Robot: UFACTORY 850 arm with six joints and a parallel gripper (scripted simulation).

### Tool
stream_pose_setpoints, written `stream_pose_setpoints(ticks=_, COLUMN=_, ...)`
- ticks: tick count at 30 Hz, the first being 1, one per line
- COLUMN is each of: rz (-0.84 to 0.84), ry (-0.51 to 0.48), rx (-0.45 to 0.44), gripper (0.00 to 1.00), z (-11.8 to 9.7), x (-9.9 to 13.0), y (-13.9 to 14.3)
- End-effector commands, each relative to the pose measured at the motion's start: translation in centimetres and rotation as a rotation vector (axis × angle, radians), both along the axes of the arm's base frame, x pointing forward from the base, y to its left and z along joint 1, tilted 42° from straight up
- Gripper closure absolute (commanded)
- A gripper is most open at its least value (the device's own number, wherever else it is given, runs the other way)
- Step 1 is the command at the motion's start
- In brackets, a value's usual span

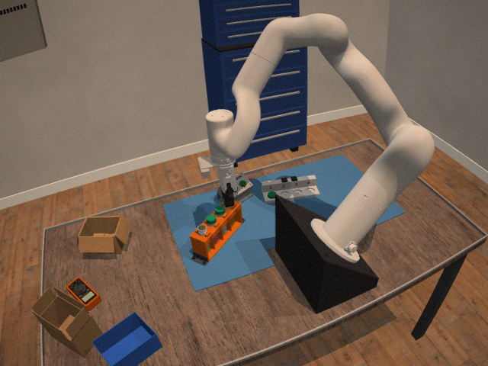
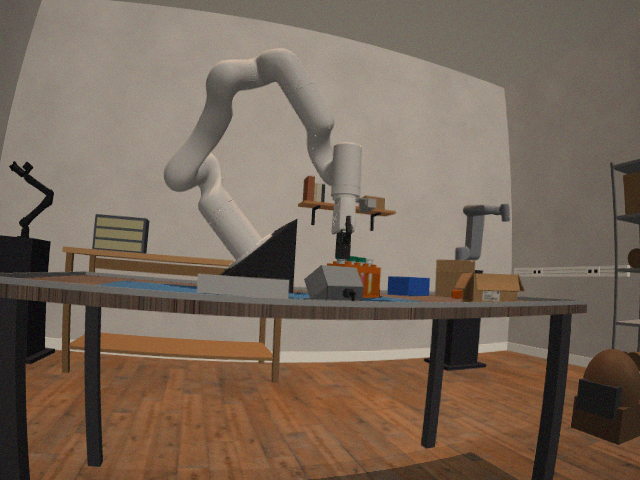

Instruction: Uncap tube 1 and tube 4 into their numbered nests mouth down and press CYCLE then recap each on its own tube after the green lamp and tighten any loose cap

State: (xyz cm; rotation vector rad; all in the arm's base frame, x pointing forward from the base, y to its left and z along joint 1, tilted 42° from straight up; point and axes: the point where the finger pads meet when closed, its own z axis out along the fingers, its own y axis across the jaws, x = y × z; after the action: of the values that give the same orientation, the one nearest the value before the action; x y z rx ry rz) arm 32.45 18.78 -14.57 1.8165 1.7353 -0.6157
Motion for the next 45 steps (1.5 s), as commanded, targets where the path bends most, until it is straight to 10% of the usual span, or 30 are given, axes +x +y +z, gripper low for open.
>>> stream_pose_setpoints(ticks=1, rz=0.000, ry=-0.007, rx=0.002, gripper=1.00, z=0.02, x=0.05, y=0.07)
stream_pose_setpoints(ticks=12, rz=0.000, ry=-0.007, rx=0.002, gripper=1.00, z=0.02, x=0.05, y=0.07)
stream_pose_setpoints(ticks=45, rz=1.080, ry=0.958, rx=-0.066, gripper=1.00, z=0.08, x=0.05, y=0.12)
